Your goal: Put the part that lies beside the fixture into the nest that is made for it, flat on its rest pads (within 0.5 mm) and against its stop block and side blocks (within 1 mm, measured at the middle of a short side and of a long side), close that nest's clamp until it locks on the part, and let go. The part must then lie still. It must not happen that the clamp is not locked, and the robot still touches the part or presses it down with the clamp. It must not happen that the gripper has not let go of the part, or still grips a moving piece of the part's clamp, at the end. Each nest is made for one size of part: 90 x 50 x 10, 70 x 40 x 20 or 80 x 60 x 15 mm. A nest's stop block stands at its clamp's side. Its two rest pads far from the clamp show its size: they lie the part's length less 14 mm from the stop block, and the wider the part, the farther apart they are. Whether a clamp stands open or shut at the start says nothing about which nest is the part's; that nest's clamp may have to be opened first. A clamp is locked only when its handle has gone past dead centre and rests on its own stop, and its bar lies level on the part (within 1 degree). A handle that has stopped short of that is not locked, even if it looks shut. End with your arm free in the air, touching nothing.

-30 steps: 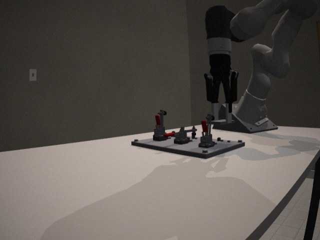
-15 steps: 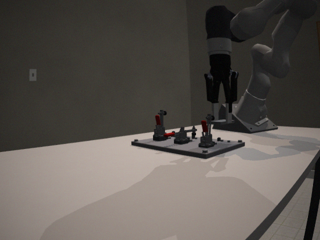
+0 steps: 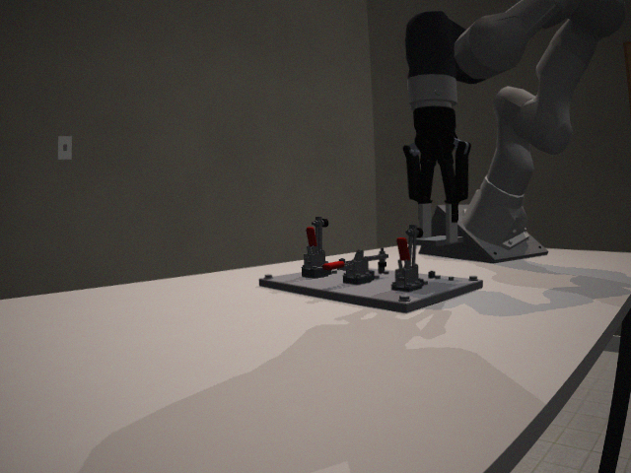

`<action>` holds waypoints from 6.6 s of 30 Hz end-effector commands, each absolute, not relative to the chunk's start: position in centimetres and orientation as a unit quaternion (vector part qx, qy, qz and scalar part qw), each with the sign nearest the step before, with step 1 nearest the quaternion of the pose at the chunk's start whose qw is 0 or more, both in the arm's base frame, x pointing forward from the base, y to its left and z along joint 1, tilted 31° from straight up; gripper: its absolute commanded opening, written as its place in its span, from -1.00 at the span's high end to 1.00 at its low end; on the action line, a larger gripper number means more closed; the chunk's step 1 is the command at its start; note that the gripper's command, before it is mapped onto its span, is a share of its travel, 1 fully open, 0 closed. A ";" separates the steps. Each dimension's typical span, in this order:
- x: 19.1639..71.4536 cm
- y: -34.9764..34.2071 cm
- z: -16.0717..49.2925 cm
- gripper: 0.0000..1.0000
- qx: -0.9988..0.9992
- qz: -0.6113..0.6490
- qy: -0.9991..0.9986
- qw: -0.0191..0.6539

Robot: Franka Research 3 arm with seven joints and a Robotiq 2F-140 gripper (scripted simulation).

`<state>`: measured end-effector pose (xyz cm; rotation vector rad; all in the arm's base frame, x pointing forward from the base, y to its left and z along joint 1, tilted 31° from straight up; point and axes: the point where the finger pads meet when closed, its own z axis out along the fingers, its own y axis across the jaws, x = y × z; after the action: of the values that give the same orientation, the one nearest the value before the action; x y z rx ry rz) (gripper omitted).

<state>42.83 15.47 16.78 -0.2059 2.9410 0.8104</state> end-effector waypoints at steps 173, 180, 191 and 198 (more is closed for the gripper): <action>43.1 17.3 14.1 1.00 -0.074 0.266 0.960 0.044; 43.2 17.8 13.4 1.00 -0.074 0.266 0.960 0.044; 43.3 18.3 12.5 1.00 -0.074 0.266 0.960 0.044; 43.3 18.4 12.3 1.00 -0.074 0.266 0.960 0.044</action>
<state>42.98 18.40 12.25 -0.2199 2.9447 0.8179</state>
